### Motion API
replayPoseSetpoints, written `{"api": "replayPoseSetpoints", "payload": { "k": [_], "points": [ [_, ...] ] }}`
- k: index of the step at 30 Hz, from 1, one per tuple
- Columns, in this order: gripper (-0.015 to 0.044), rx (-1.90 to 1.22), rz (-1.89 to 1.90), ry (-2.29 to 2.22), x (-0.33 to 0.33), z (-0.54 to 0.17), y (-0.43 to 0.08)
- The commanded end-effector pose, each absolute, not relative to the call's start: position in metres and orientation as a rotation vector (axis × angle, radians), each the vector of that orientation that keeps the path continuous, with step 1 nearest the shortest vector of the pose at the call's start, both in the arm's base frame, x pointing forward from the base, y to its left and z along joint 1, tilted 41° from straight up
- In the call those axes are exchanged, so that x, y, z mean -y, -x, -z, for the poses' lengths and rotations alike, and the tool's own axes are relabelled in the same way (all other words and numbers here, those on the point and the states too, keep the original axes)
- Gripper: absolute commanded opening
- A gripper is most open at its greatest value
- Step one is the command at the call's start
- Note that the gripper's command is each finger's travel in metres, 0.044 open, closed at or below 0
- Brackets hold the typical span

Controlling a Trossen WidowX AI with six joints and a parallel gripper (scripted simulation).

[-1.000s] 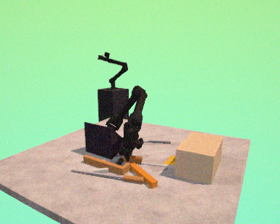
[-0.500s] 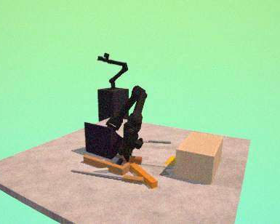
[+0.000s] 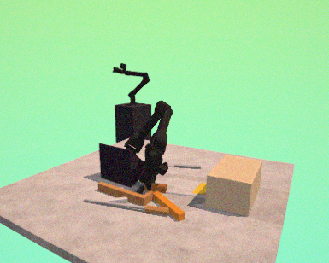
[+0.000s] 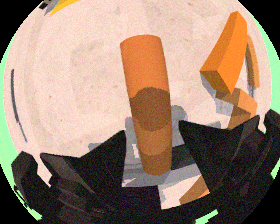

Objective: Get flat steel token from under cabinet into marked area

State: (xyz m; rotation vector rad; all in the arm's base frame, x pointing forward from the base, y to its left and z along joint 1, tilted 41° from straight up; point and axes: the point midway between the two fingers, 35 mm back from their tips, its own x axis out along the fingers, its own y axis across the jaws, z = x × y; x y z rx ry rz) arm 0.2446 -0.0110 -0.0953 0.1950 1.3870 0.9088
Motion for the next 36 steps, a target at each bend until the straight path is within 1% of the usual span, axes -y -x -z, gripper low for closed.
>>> {"api": "replayPoseSetpoints", "payload": {
  "k": [1,3,8,16,19,36],
  "points": [
    [0.0270,-1.389,-0.904,-0.196,0.010,0.097,-0.244],
    [0.0270,-1.390,-0.903,-0.197,0.009,0.098,-0.243],
    [0.0139,-1.386,-0.906,-0.193,0.010,0.096,-0.245],
    [0.0085,-1.386,-0.906,-0.193,0.010,0.096,-0.245],
    [0.0006,-1.386,-0.906,-0.193,0.010,0.096,-0.245],
    [0.0000,-1.387,-0.906,-0.194,0.004,0.092,-0.263]
  ]
}}
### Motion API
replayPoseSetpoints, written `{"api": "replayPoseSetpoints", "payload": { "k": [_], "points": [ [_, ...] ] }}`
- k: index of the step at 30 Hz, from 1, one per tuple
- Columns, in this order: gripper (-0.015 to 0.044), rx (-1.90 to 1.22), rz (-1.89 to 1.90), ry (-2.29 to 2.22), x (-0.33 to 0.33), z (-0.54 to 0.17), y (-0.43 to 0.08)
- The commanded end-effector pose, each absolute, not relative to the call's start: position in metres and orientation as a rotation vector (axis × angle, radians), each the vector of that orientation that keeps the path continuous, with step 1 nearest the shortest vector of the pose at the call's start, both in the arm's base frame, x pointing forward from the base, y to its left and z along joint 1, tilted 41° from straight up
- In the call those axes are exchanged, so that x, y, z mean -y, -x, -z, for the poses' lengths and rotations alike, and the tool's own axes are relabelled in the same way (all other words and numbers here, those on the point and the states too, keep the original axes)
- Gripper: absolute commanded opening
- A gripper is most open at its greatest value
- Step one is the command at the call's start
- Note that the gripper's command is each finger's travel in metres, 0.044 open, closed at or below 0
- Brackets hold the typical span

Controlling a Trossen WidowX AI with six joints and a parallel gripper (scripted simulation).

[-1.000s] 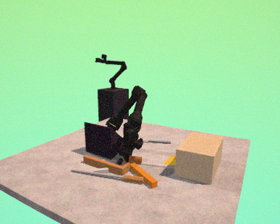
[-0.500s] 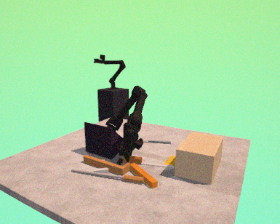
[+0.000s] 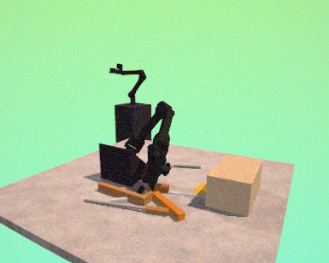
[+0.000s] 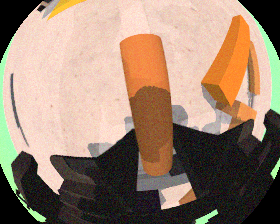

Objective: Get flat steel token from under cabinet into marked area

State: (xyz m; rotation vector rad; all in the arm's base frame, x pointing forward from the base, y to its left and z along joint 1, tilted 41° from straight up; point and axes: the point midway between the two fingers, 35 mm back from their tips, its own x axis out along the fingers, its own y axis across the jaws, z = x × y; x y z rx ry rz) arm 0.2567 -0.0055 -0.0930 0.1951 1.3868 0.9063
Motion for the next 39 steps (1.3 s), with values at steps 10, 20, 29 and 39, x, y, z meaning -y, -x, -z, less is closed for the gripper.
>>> {"api": "replayPoseSetpoints", "payload": {
  "k": [10,20,29,39],
  "points": [
    [0.0000,-1.386,-0.906,-0.194,-0.002,0.088,-0.277],
    [0.0000,-1.385,-0.906,-0.194,-0.008,0.085,-0.291],
    [0.0000,-1.384,-0.907,-0.194,-0.012,0.082,-0.303],
    [0.0000,-1.384,-0.907,-0.194,-0.017,0.079,-0.315]
  ]
}}
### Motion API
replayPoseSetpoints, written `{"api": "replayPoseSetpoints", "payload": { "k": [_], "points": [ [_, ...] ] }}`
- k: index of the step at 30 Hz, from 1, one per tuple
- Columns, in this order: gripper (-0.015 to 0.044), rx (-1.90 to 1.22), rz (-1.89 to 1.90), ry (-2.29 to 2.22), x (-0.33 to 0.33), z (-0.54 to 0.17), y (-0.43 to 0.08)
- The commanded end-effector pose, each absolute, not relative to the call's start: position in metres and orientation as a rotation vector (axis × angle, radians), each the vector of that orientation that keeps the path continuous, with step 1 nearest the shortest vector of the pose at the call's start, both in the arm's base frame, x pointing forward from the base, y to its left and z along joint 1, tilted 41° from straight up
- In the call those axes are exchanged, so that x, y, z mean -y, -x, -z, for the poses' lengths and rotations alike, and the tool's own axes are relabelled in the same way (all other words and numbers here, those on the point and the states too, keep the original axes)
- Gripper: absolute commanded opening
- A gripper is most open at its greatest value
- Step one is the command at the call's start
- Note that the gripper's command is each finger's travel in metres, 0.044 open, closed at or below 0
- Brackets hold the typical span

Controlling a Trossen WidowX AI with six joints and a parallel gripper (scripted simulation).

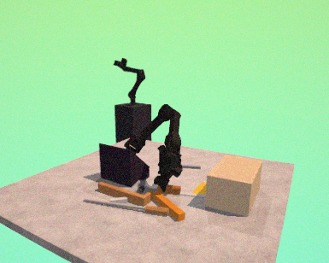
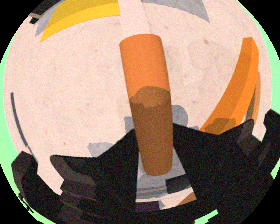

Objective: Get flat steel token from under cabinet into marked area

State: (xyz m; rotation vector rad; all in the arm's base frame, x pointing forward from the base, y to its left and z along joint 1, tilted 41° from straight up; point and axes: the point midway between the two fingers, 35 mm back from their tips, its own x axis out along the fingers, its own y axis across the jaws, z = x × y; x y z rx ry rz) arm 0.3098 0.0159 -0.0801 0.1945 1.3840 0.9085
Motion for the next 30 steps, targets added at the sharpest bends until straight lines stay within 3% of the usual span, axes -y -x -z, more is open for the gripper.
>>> {"api": "replayPoseSetpoints", "payload": {
  "k": [1,30],
  "points": [
    [0.0000,-1.384,-0.907,-0.194,-0.018,0.079,-0.317],
    [0.0000,-1.381,-0.908,-0.194,-0.031,0.070,-0.350]
  ]
}}
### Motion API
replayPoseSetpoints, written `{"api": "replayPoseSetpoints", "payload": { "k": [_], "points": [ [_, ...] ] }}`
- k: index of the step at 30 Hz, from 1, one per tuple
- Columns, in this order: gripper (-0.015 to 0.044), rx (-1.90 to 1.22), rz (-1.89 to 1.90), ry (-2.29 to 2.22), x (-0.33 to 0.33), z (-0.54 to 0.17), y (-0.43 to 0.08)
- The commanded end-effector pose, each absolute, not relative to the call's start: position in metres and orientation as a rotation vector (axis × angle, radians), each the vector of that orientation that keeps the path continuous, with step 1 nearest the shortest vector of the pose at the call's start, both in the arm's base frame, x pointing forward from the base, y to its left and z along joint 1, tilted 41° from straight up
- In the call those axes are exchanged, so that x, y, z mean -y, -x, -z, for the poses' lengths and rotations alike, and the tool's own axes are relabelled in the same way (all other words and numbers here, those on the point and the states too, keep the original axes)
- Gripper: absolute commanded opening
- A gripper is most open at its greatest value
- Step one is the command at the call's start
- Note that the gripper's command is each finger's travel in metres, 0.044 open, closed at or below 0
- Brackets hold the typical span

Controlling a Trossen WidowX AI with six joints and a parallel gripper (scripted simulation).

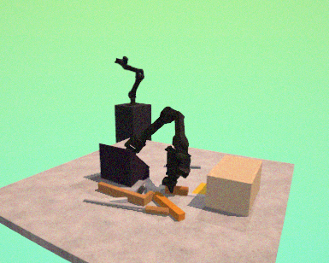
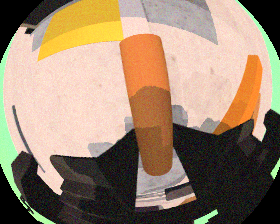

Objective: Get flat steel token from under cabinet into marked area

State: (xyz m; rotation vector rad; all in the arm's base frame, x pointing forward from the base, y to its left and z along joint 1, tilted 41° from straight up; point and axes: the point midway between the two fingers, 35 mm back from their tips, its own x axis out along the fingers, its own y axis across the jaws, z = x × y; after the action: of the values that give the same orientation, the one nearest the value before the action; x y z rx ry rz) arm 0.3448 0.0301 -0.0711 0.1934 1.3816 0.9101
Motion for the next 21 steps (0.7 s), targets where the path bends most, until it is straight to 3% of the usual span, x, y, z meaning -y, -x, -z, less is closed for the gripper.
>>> {"api": "replayPoseSetpoints", "payload": {
  "k": [1,21],
  "points": [
    [0.0000,-1.381,-0.908,-0.194,-0.032,0.070,-0.351],
    [0.0000,-1.380,-0.908,-0.194,-0.040,0.065,-0.371]
  ]
}}
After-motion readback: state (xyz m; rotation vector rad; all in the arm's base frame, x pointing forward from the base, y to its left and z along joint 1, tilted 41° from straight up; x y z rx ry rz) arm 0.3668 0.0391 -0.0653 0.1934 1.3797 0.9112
